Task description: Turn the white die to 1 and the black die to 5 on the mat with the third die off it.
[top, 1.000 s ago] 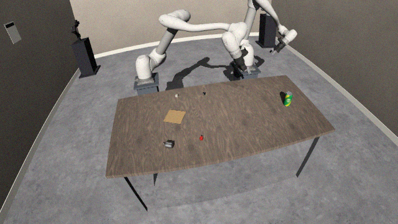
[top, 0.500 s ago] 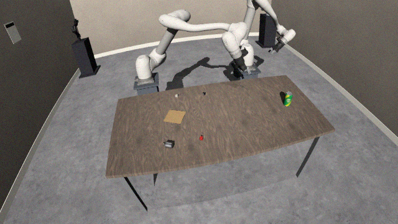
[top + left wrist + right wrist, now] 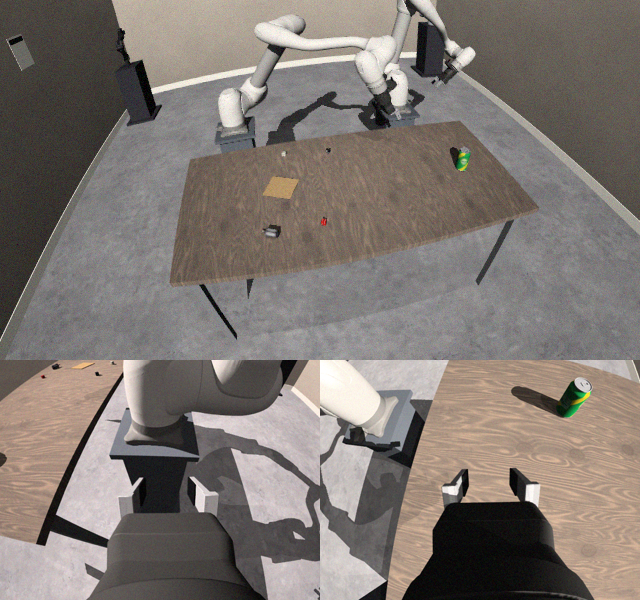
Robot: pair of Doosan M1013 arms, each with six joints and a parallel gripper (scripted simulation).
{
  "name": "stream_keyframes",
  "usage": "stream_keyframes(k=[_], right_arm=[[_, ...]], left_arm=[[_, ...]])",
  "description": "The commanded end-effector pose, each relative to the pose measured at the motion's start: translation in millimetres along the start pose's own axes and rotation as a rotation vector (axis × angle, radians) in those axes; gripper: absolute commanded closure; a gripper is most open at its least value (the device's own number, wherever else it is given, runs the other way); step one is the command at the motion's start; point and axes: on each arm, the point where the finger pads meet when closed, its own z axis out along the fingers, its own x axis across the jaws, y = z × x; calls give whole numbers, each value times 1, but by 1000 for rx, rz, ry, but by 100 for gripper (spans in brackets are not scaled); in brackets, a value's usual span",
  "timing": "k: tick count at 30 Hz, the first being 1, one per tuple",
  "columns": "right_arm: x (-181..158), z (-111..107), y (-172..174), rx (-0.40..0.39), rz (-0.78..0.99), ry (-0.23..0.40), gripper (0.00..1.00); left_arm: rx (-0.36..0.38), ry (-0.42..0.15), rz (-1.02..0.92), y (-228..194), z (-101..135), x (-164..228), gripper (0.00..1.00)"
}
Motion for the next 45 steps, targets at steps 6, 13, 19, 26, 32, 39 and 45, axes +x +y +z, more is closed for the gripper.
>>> stream_keyframes(k=[6, 13, 19, 26, 32, 39, 45], right_arm=[[-2, -9, 19, -17, -21, 7, 0], [-8, -22, 56, -52, -60, 16, 0], [-13, -32, 83, -78, -89, 21, 0], [-29, -52, 142, -134, -151, 26, 0], [-49, -71, 199, -188, -213, 24, 0], [-71, -85, 250, -235, -268, 16, 0], [-102, -102, 309, -289, -335, 0, 0]], left_arm=[[-1, 0, 0, 0, 0, 0, 0], [-1, 0, 0, 0, 0, 0, 0], [-1, 0, 0, 0, 0, 0, 0], [-1, 0, 0, 0, 0, 0, 0], [-1, 0, 0, 0, 0, 0, 0], [-1, 0, 0, 0, 0, 0, 0], [-1, 0, 0, 0, 0, 0, 0]])
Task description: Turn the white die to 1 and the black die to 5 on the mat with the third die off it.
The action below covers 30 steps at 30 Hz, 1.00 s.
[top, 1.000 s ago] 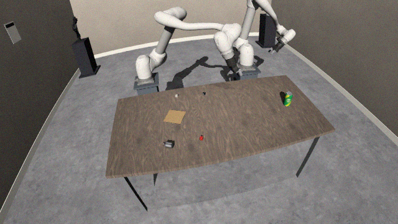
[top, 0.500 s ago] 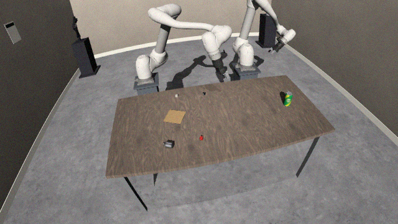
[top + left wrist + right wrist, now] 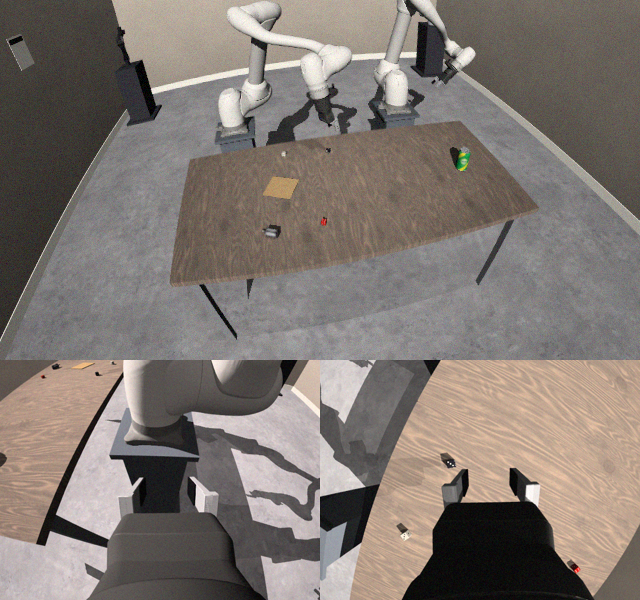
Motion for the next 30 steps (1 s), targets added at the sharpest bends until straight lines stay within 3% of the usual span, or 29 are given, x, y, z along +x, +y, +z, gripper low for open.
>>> stream_keyframes(k=[1, 21, 30], right_arm=[[-24, -2, 23, -22, -33, -5, 0], [-158, 3, 127, -131, -208, -70, 0], [-190, 5, 148, -152, -249, -89, 0]], left_arm=[[-1, 0, 0, 0, 0, 0, 0], [-1, 0, 0, 0, 0, 0, 0], [-1, 0, 0, 0, 0, 0, 0]])
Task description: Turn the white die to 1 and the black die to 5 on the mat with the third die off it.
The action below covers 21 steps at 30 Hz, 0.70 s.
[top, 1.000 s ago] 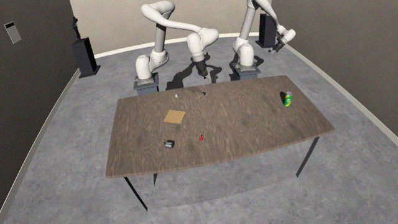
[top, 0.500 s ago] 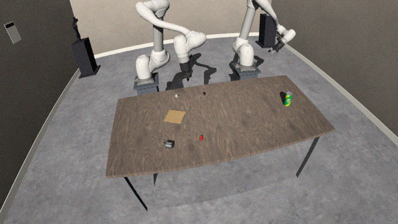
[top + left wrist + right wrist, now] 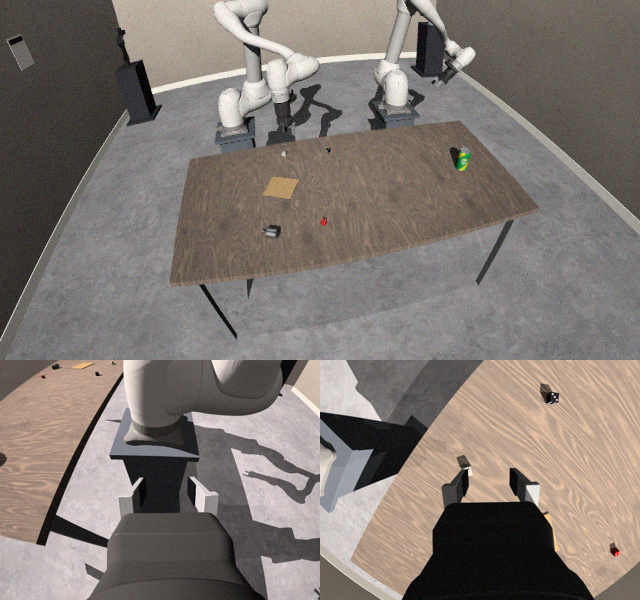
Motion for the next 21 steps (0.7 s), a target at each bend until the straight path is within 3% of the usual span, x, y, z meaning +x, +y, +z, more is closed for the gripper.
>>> stream_keyframes(k=[1, 21], right_arm=[[-10, 2, 3, -5, -11, -4, 0], [-33, 7, 9, -17, -37, -16, 0]], left_arm=[[-1, 0, 0, 0, 0, 0, 0], [-1, 0, 0, 0, 0, 0, 0]])
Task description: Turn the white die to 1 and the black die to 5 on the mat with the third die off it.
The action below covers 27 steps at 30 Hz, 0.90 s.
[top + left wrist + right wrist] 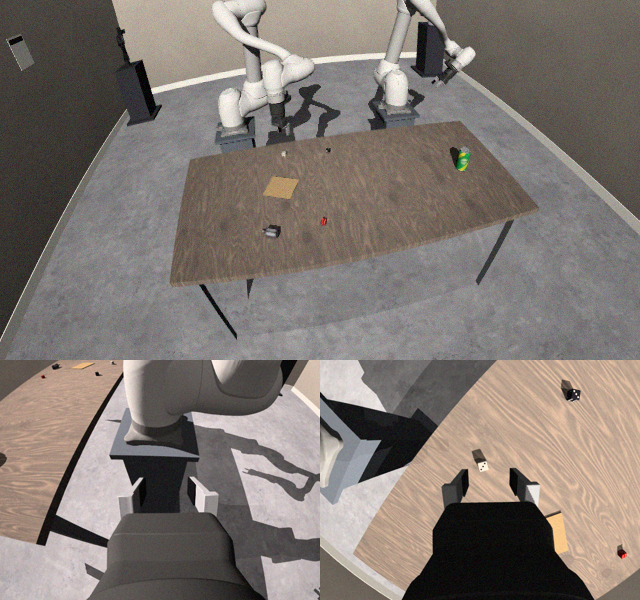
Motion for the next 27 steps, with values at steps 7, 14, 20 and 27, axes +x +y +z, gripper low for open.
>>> stream_keyframes(k=[7, 14, 20, 27], right_arm=[[0, 0, 0, 0, 0, 1, 0], [0, 4, 0, 0, 0, 1, 0], [1, 42, 0, 0, 0, 1, 0], [1, 83, 1, 0, 0, 1, 0]], left_arm=[[-1, 0, 0, 0, 0, 0, 0], [-1, 0, 0, 0, 0, 0, 0], [-1, 0, 0, 0, 0, 0, 0], [-1, 0, 0, 0, 0, 0, 0]])
